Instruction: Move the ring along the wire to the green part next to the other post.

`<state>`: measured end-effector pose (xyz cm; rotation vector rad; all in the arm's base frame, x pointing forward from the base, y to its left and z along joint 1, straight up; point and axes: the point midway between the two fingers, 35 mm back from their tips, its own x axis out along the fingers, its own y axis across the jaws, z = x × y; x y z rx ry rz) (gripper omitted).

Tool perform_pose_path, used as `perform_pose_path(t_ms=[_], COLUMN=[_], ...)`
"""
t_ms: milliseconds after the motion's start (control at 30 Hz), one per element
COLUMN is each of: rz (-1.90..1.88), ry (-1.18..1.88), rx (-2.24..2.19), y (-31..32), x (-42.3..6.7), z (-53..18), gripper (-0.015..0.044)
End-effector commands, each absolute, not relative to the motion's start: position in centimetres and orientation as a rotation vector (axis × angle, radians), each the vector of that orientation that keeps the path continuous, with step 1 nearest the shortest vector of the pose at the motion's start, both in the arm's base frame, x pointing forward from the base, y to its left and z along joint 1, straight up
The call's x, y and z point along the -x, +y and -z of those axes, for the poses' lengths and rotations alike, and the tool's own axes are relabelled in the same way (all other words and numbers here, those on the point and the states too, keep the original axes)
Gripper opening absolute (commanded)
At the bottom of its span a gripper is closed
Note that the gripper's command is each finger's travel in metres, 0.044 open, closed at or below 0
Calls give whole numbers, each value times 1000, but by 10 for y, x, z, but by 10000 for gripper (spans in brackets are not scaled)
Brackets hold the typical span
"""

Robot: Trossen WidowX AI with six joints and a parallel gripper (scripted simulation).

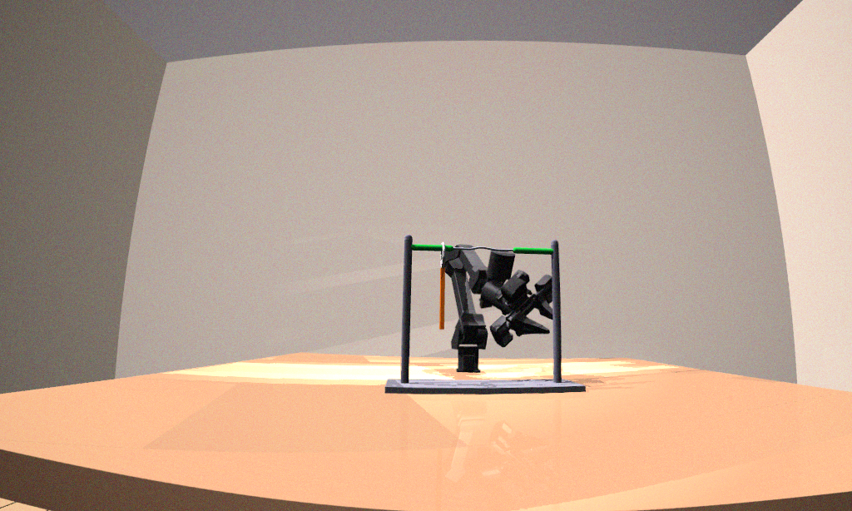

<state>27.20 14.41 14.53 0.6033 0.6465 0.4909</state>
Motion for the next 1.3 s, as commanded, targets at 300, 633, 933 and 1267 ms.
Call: perform_pose_path(t_ms=[300, 633, 933, 1267], rz=[-423, -352, -272, -168], ry=[518, 404, 305, 211], rx=[-482, -369, -246, -87], y=[64, 7, -36, -73], x=[-280, -271, -252, -222], z=[-128, -119, -112, -106], gripper=[160, 160, 160, 160])
